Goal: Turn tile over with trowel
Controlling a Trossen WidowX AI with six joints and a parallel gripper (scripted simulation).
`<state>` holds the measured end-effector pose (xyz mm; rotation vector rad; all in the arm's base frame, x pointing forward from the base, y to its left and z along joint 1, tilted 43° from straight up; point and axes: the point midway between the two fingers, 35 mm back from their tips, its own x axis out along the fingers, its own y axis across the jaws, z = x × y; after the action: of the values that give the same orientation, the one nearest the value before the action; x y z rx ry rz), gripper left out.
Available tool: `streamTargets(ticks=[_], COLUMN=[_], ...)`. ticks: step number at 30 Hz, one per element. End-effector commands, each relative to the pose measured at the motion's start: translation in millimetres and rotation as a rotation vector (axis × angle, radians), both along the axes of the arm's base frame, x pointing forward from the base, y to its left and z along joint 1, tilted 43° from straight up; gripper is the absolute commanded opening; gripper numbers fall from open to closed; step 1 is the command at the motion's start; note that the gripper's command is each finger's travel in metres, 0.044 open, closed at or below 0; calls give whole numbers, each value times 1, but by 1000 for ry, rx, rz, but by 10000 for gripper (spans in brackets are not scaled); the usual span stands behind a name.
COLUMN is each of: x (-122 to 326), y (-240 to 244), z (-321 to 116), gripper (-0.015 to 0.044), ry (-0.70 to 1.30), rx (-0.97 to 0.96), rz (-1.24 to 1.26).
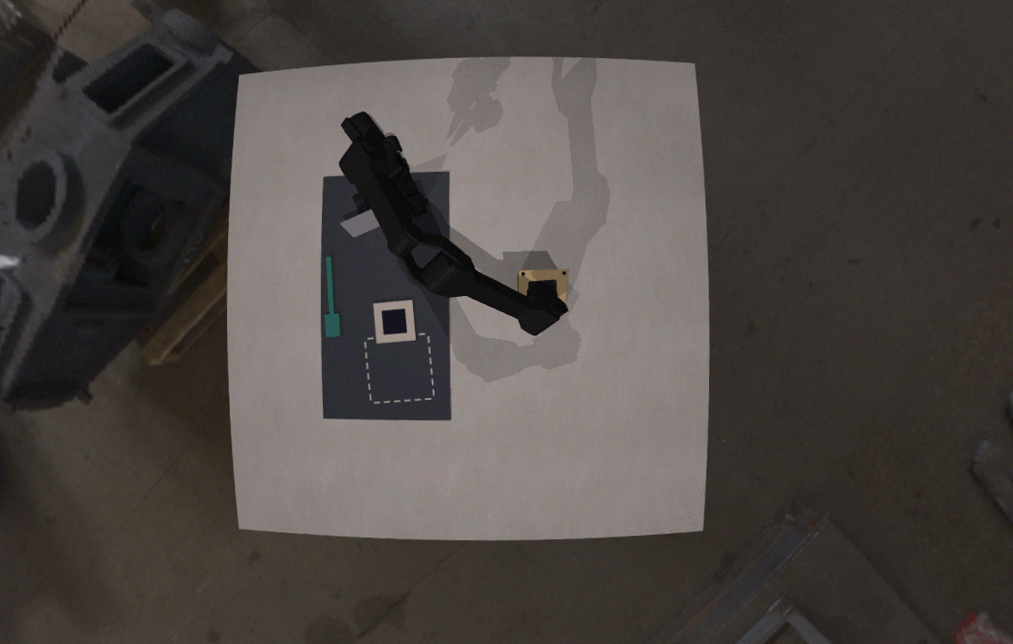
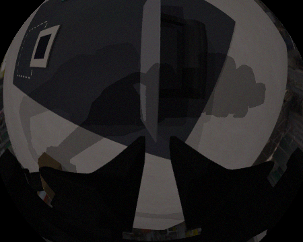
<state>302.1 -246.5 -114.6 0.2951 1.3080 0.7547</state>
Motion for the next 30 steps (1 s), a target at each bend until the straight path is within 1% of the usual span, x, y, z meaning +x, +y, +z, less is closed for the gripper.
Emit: streamTargets(ticks=[1, 20, 24, 30], x=[1, 3, 3, -1], y=[7, 27, 25, 35], z=[-6, -27, -26, -18], gripper=[100, 100, 100, 100], ry=[5, 12, 10, 12], rx=[6, 9, 5, 10], rz=[-1, -5, -4, -5])
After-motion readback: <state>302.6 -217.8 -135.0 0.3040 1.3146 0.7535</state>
